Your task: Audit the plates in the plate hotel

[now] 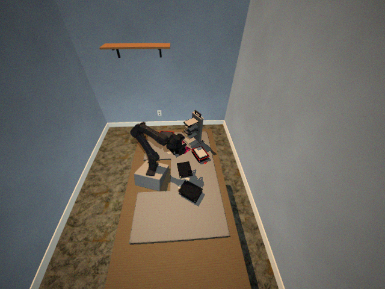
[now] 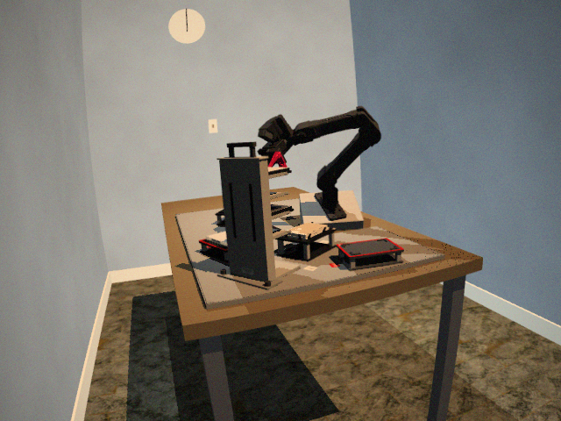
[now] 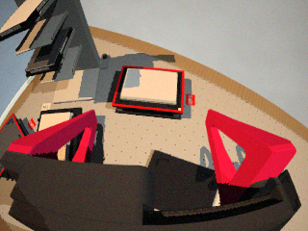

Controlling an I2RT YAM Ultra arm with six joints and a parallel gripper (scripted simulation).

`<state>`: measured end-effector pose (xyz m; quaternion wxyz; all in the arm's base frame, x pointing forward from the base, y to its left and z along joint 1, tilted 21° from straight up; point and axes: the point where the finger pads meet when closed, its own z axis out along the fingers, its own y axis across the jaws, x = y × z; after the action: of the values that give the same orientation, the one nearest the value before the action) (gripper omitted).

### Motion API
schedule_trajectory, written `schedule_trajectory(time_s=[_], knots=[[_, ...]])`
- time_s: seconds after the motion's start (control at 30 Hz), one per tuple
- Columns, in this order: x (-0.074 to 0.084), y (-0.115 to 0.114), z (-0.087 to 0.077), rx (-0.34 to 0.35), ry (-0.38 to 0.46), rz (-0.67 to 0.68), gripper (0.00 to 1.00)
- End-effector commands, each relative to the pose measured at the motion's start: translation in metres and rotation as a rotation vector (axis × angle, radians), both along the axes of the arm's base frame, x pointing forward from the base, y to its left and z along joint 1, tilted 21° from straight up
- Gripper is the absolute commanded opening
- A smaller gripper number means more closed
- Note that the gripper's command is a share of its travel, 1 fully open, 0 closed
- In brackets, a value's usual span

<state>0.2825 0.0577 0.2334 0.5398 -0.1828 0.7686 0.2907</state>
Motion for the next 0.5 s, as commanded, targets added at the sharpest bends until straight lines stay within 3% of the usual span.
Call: schedule_trajectory(time_s=[0.0,0.47], knots=[[0.001,-0.007,0.009,-0.011,-0.035,0.039,1.0],[0.003,-0.045,-0.005,-0.009,-0.036,0.038,1.0]])
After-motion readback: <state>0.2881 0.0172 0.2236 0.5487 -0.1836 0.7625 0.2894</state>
